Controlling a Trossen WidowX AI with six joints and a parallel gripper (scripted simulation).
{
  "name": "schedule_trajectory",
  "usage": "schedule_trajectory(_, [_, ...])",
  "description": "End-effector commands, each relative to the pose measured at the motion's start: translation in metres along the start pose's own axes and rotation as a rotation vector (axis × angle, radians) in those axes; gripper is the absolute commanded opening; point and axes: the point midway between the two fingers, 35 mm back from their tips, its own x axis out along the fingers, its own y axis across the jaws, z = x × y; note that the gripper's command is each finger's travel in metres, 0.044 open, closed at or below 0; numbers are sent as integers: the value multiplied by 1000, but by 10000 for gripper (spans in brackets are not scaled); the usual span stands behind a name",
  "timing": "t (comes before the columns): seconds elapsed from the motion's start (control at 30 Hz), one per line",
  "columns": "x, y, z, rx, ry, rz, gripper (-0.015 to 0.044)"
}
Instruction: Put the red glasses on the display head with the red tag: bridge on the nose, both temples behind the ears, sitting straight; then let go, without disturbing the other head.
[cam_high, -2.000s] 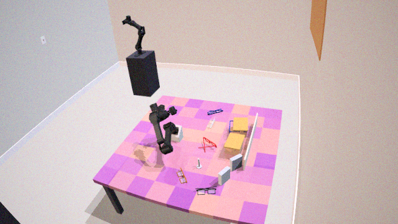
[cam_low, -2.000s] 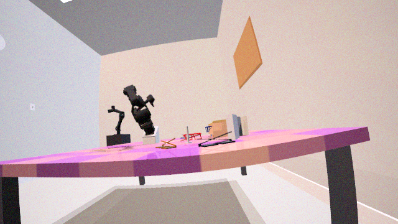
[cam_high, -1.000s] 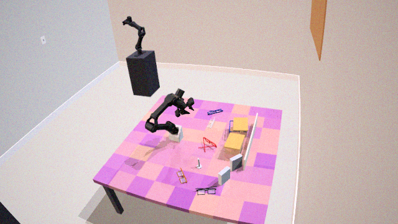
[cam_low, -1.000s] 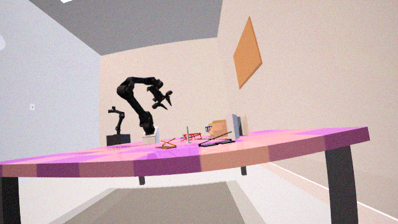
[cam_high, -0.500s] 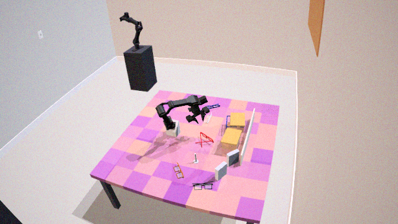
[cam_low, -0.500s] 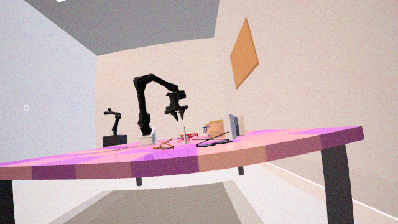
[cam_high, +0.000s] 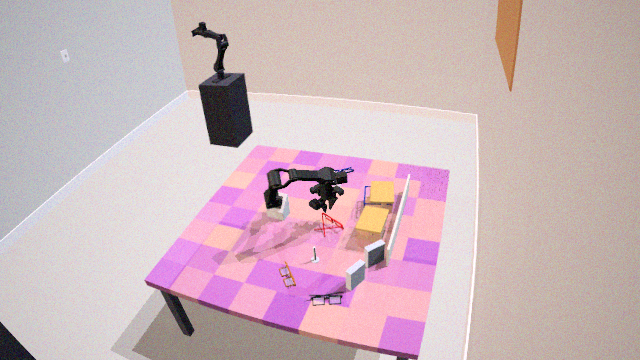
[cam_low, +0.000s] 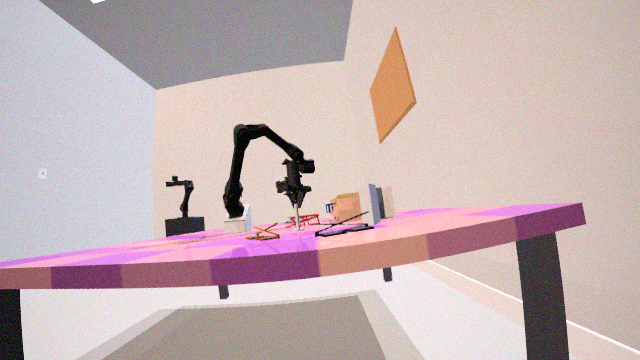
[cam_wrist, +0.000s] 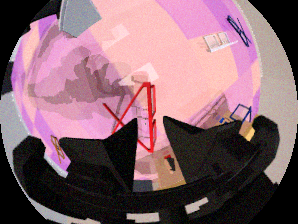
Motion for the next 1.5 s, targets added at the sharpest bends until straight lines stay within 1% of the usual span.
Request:
schedule_trajectory(0.0, [2,0,-1,-11,2,7,120])
schedule_trajectory(0.33, [6,-1,-1,-11,2,7,120])
schedule_trajectory(1.47, [61,-5,-4,-11,3,8,120])
